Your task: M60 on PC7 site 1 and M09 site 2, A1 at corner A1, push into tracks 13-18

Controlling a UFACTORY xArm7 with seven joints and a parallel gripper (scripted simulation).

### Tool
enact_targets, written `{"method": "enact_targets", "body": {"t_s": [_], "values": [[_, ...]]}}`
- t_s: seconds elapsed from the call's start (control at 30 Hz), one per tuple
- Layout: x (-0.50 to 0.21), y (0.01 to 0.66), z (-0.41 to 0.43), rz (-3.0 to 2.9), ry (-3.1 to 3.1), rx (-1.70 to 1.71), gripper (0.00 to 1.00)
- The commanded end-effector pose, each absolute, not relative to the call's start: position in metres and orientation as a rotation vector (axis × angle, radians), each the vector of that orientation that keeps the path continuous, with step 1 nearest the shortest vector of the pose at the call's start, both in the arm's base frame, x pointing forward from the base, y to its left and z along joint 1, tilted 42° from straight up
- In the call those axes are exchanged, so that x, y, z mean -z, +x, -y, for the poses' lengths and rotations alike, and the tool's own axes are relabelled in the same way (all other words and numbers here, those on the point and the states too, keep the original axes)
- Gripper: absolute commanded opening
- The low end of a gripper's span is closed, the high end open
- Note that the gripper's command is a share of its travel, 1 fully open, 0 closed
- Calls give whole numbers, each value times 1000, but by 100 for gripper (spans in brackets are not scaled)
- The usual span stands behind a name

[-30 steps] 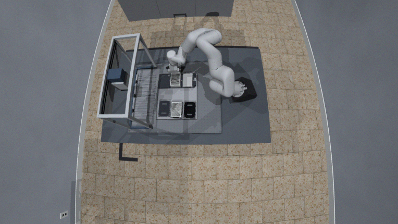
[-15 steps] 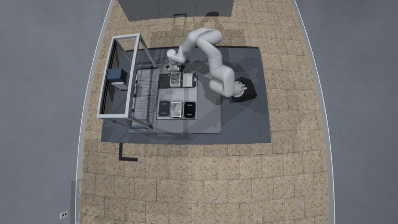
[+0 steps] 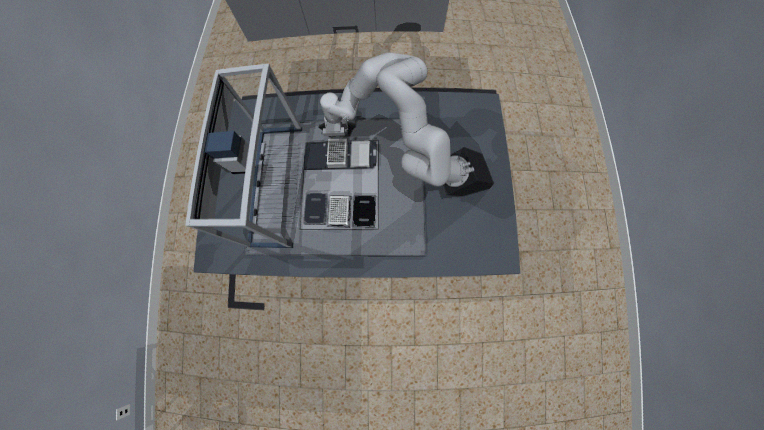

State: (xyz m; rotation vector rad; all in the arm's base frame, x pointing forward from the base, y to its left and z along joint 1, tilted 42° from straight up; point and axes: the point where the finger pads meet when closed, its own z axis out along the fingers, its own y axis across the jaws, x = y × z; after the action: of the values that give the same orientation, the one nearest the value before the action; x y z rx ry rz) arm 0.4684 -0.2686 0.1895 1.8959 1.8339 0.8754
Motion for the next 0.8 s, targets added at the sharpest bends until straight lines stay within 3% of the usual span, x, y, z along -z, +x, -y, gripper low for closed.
{"method": "enact_targets", "body": {"t_s": [0.0, 0.77], "values": [[-191, 469, 272, -1829, 1894, -875, 100], [-188, 469, 285, -1829, 1894, -875, 100]]}}
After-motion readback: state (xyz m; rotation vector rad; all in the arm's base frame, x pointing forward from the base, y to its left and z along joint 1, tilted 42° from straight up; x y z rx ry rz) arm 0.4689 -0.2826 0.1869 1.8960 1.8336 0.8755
